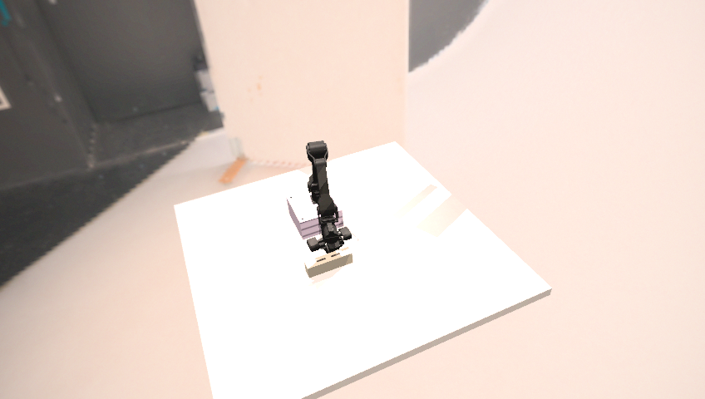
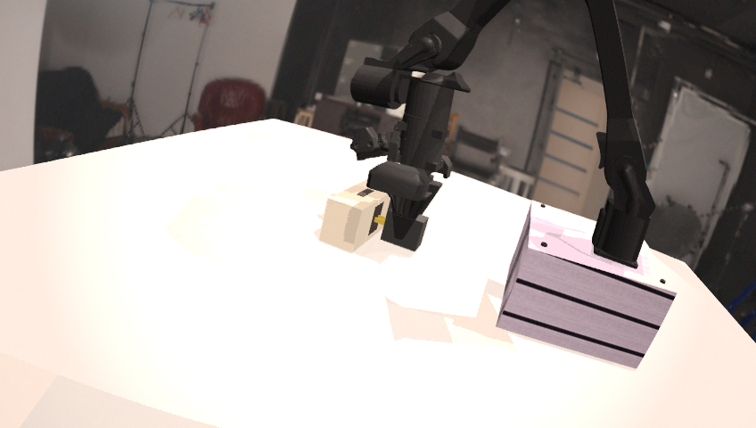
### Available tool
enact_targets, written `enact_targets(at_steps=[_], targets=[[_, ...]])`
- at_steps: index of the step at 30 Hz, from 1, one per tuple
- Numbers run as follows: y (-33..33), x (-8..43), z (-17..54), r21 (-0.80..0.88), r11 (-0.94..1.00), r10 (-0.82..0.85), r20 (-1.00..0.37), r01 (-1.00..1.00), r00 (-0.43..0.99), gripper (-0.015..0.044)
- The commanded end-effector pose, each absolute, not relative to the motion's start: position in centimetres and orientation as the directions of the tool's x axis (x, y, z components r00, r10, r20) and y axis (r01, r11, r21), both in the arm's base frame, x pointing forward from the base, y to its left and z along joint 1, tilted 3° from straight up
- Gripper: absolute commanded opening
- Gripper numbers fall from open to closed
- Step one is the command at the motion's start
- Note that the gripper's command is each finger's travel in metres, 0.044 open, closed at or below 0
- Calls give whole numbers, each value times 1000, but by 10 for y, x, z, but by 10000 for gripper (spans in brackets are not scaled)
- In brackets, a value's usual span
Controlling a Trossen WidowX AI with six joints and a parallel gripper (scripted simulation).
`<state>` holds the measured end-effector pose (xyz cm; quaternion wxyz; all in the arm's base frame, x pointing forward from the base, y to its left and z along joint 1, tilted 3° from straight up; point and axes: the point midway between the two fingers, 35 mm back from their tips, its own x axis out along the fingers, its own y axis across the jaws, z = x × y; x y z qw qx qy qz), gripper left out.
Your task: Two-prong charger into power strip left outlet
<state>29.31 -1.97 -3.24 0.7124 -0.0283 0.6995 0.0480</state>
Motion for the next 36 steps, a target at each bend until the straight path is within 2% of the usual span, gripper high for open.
enact_targets(at_steps=[1, 36], targets=[[-20, 291, -33, 27, 993, 29, -999, -113, 16, 0], [-20, 283, -34, 27, 993, 29, -999, -113, 15, 0]])
